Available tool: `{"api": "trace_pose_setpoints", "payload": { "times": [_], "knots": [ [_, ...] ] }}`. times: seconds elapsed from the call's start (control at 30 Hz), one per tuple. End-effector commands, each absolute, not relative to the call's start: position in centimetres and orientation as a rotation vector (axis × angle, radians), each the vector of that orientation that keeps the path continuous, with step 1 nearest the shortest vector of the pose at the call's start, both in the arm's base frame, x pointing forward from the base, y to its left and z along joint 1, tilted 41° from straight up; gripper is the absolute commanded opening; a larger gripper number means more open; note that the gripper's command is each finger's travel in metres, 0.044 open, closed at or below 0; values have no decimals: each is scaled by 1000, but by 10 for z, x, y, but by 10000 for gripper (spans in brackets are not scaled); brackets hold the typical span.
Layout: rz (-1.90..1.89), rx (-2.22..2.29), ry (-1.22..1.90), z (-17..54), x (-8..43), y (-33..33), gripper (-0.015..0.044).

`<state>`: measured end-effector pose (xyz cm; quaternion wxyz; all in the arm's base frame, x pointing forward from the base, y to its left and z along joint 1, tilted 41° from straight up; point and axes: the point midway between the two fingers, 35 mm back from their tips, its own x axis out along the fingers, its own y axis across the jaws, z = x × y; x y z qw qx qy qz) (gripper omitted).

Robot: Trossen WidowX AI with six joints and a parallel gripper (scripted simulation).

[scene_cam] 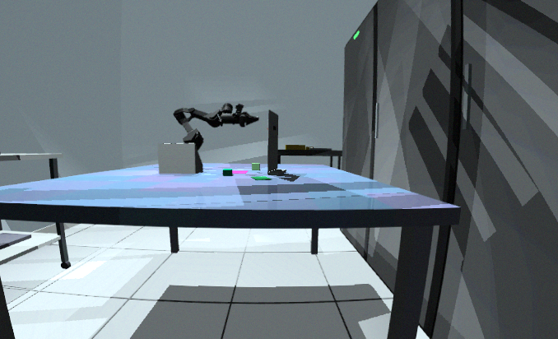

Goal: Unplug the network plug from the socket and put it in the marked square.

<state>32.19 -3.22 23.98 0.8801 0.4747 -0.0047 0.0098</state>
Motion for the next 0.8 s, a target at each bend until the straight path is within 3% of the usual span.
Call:
{"api": "trace_pose_setpoints", "payload": {
  "times": [0.0, 0.77],
  "knots": [
    [12, 1120, 6, 224, 319, -37, 156],
    [-67, 1944, 38, 151, 288, -59, 156]
  ]
}}
